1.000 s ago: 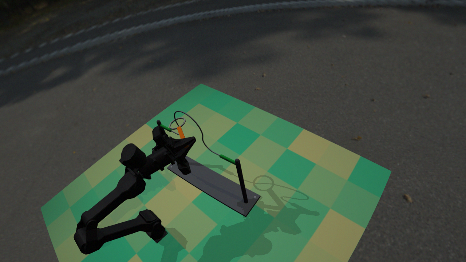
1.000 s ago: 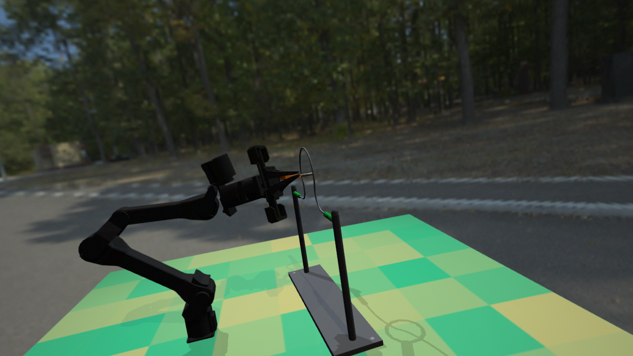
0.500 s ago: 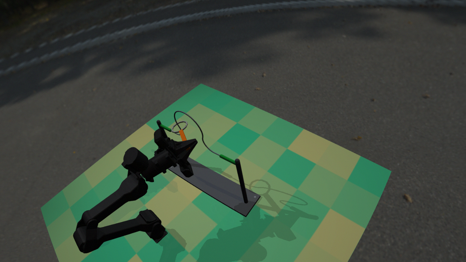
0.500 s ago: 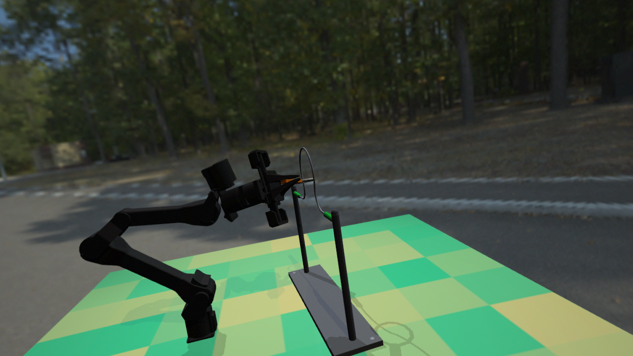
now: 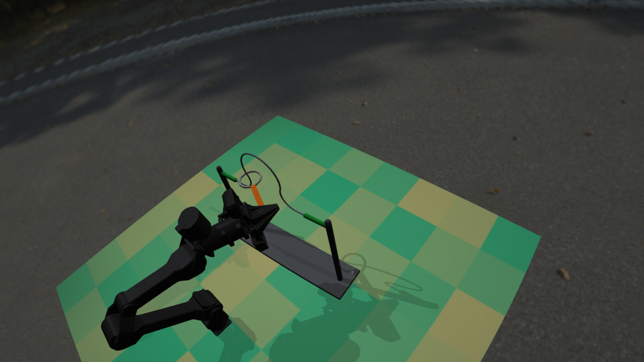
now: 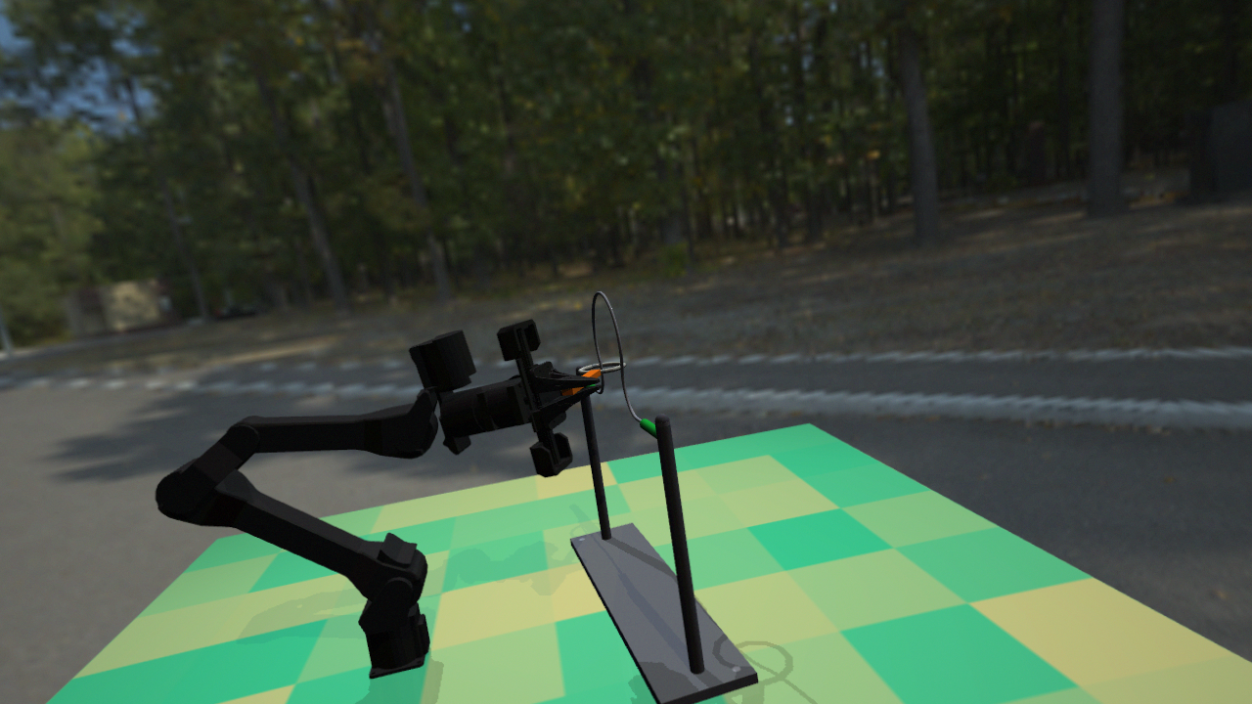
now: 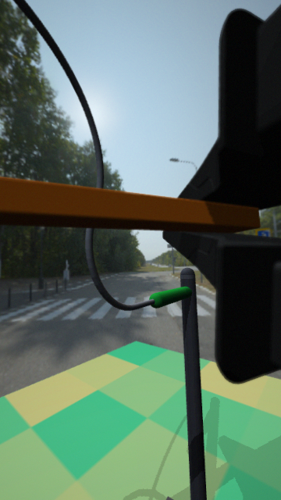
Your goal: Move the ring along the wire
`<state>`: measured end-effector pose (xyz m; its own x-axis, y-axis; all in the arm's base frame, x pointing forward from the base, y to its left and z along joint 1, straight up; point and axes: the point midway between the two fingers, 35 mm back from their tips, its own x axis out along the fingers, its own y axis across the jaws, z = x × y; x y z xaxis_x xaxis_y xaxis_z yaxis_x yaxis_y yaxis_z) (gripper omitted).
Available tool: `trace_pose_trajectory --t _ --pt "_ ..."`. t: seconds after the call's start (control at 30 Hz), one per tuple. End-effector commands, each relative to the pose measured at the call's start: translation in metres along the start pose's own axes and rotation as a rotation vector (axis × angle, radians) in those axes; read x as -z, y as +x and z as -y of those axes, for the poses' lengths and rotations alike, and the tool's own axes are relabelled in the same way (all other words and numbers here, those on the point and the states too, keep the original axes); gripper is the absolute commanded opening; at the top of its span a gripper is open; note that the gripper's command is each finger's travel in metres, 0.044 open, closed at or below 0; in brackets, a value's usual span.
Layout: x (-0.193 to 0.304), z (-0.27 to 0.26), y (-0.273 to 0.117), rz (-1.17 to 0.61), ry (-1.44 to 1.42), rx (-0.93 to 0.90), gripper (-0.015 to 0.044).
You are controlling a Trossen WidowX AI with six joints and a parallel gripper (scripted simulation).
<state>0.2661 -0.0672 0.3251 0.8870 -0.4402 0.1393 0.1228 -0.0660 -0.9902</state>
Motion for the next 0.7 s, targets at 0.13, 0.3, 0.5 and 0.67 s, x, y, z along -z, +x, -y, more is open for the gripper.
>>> trace_pose_trajectory --t 0.13,0.3,0.5,0.67 --pt "-0.001 -0.027 -0.006 -0.021 0.143 -0.088 -0.015" --pt "-0.004 -0.045 -0.01 -0.033 0.245 -0.154 -0.015" --pt "-0.011 -0.067 -0.017 -0.049 0.37 -0.236 -0.015" --pt "-0.019 -0.083 -0.024 -0.062 0.474 -0.304 -0.015"
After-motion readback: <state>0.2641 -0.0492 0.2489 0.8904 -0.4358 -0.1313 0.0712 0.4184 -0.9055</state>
